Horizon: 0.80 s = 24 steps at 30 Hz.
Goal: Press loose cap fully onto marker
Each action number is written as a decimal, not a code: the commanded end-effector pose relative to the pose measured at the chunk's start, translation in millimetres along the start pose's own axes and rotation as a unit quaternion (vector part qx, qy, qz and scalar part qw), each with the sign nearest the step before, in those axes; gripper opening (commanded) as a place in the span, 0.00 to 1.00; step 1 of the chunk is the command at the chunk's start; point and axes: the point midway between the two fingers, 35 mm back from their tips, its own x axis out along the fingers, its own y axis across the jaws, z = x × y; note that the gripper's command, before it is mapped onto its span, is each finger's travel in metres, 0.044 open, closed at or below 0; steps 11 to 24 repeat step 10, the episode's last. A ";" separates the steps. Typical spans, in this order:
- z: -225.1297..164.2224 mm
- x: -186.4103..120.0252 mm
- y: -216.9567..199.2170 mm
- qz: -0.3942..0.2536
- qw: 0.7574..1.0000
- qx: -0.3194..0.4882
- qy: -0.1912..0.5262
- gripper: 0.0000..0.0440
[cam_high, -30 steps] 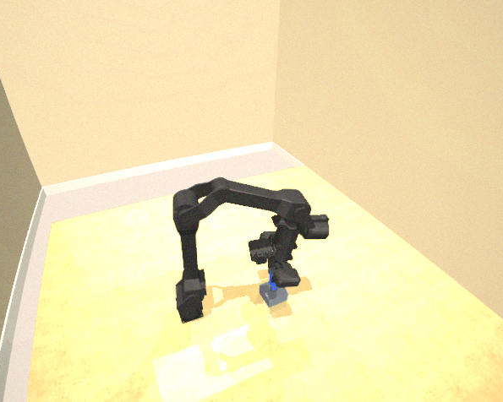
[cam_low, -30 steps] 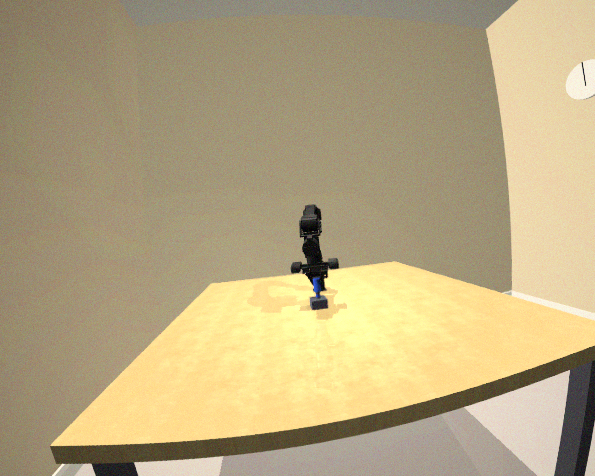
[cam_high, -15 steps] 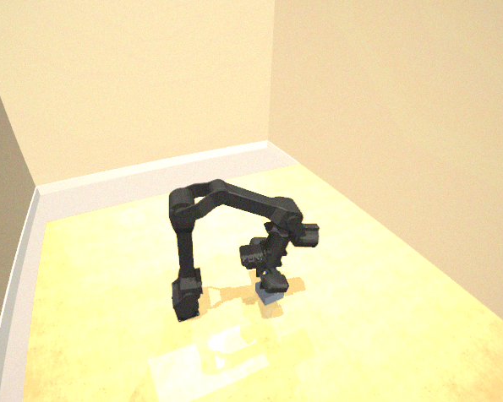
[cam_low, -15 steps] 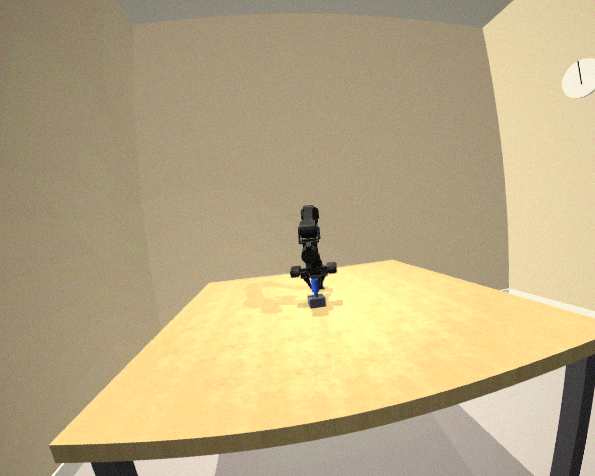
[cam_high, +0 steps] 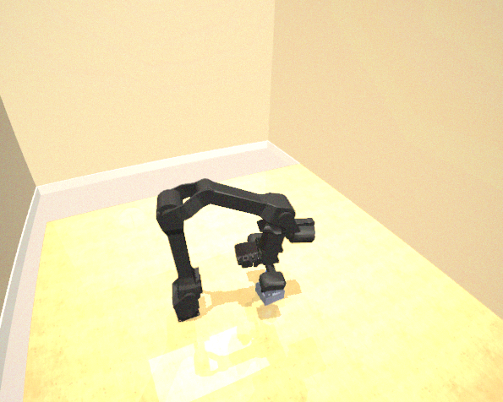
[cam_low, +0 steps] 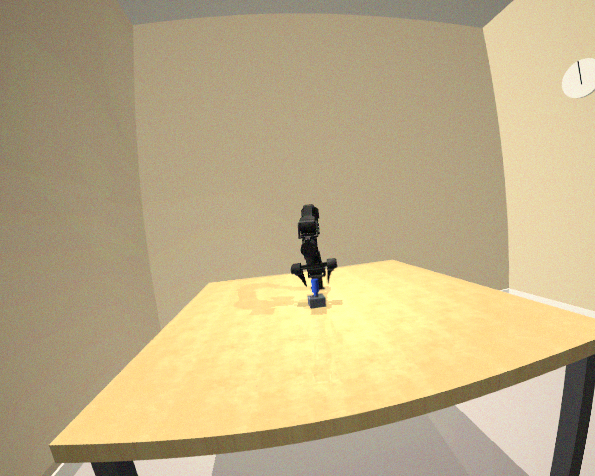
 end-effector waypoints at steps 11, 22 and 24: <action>-3.8 -35.2 -3.5 -0.013 0.998 -0.001 0.057 1.00; -3.8 -35.2 -3.5 -0.013 0.998 -0.001 0.057 1.00; -3.8 -35.2 -3.5 -0.013 0.998 -0.001 0.057 1.00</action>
